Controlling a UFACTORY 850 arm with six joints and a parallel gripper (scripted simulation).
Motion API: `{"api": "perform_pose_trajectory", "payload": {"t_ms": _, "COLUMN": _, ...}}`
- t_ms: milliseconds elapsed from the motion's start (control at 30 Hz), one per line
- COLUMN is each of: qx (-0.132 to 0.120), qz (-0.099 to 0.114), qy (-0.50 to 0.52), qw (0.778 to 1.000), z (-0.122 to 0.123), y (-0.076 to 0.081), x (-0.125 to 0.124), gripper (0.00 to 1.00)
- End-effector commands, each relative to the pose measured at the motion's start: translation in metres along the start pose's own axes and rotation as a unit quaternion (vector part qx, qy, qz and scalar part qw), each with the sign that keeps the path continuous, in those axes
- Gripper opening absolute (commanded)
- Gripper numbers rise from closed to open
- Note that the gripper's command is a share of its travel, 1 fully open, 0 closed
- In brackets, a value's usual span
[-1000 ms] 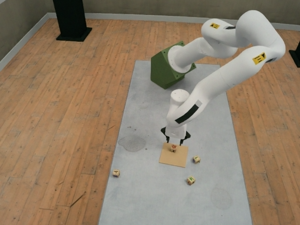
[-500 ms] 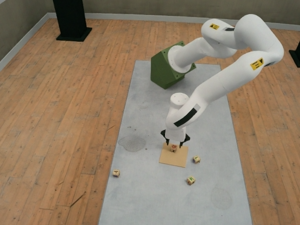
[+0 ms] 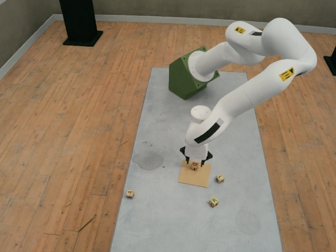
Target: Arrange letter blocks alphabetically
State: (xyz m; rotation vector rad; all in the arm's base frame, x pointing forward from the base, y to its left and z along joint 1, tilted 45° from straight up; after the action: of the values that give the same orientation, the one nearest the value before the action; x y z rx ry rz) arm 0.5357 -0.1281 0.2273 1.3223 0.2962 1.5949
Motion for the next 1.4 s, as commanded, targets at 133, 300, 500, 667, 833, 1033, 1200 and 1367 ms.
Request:
{"api": "perform_pose_trajectory", "payload": {"t_ms": 133, "qx": -0.001, "qz": 0.0, "qy": 0.0, "qw": 1.0, "z": 0.001, "y": 0.0, "x": 0.0, "gripper": 0.69}}
{"api": "perform_pose_trajectory", "payload": {"t_ms": 300, "qx": -0.001, "qz": 0.0, "qy": 0.0, "qw": 1.0, "z": 0.001, "y": 0.0, "x": 0.0, "gripper": 0.69}}
{"api": "perform_pose_trajectory", "payload": {"t_ms": 500, "qx": -0.001, "qz": 0.0, "qy": 0.0, "qw": 1.0, "z": 0.001, "y": -0.001, "x": 0.0, "gripper": 0.69}}
{"api": "perform_pose_trajectory", "payload": {"t_ms": 667, "qx": -0.001, "qz": 0.0, "qy": 0.0, "qw": 1.0, "z": 0.001, "y": -0.007, "x": 0.0, "gripper": 0.69}}
{"api": "perform_pose_trajectory", "payload": {"t_ms": 833, "qx": -0.001, "qz": 0.0, "qy": 0.0, "qw": 1.0, "z": 0.001, "y": -0.017, "x": 0.0, "gripper": 0.69}}
{"api": "perform_pose_trajectory", "payload": {"t_ms": 1033, "qx": -0.001, "qz": 0.0, "qy": 0.0, "qw": 1.0, "z": 0.001, "y": -0.026, "x": 0.0, "gripper": 0.69}}
{"api": "perform_pose_trajectory", "payload": {"t_ms": 1200, "qx": -0.001, "qz": 0.0, "qy": 0.0, "qw": 1.0, "z": 0.001, "y": -0.033, "x": 0.0, "gripper": 0.69}}
{"api": "perform_pose_trajectory", "payload": {"t_ms": 1367, "qx": -0.001, "qz": 0.0, "qy": 0.0, "qw": 1.0, "z": 0.001, "y": -0.035, "x": 0.0, "gripper": 0.69}}
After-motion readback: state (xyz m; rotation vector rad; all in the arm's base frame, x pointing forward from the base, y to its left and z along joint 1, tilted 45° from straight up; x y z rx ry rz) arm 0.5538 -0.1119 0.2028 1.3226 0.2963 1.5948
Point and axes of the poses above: the point where the finger pads meet when closed, its own y axis back along the fingers, its own x axis across the jaws, z = x × y, the point moved 9 cm from there along y, back along the fingers, and after that the axes turned 1 degree about y, right-handed, at the moved point
